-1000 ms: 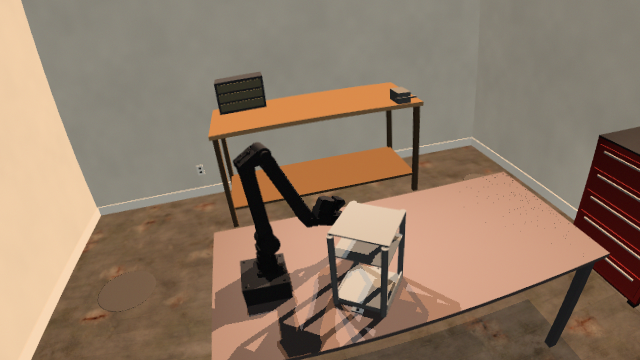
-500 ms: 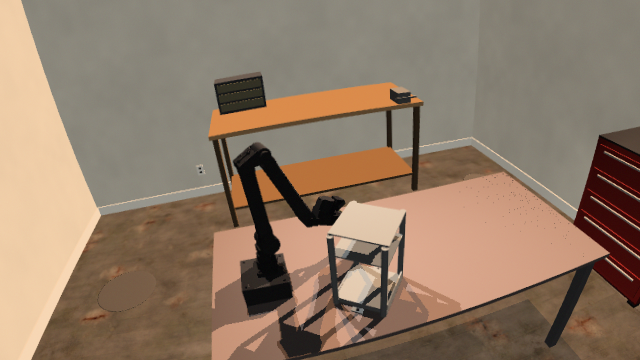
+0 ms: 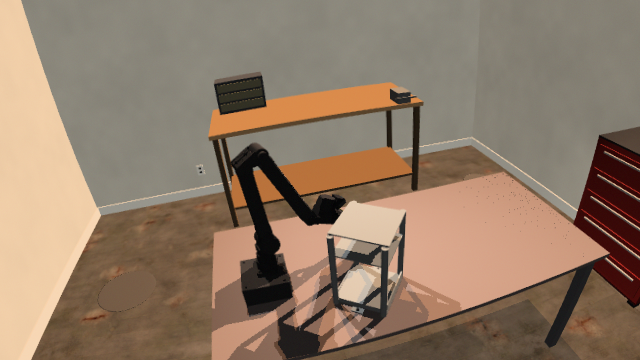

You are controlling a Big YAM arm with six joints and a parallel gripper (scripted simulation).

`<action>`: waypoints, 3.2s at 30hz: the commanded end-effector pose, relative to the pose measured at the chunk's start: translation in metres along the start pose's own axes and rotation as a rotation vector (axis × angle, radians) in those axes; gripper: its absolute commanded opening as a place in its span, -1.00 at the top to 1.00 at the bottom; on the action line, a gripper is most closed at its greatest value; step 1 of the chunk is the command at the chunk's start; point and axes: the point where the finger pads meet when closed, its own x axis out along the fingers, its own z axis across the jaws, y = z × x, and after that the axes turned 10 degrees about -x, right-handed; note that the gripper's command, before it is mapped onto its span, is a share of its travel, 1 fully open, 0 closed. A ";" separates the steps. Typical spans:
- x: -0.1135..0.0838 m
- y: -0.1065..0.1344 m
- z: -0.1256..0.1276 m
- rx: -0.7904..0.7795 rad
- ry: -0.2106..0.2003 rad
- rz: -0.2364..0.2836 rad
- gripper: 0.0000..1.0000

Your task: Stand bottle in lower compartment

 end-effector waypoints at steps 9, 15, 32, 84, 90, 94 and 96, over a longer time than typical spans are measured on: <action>0.007 -0.047 -0.012 -0.001 0.023 -0.094 0.31; 0.006 -0.048 -0.012 -0.001 0.024 -0.102 0.31; -0.006 -0.032 -0.009 -0.001 0.019 -0.072 0.31; -0.096 -0.025 -0.007 -0.003 0.024 -0.105 0.31; -0.096 -0.026 -0.008 -0.003 0.025 -0.108 0.31; -0.096 -0.027 -0.008 -0.003 0.025 -0.110 0.31; -0.096 -0.027 -0.008 -0.001 0.028 -0.110 0.31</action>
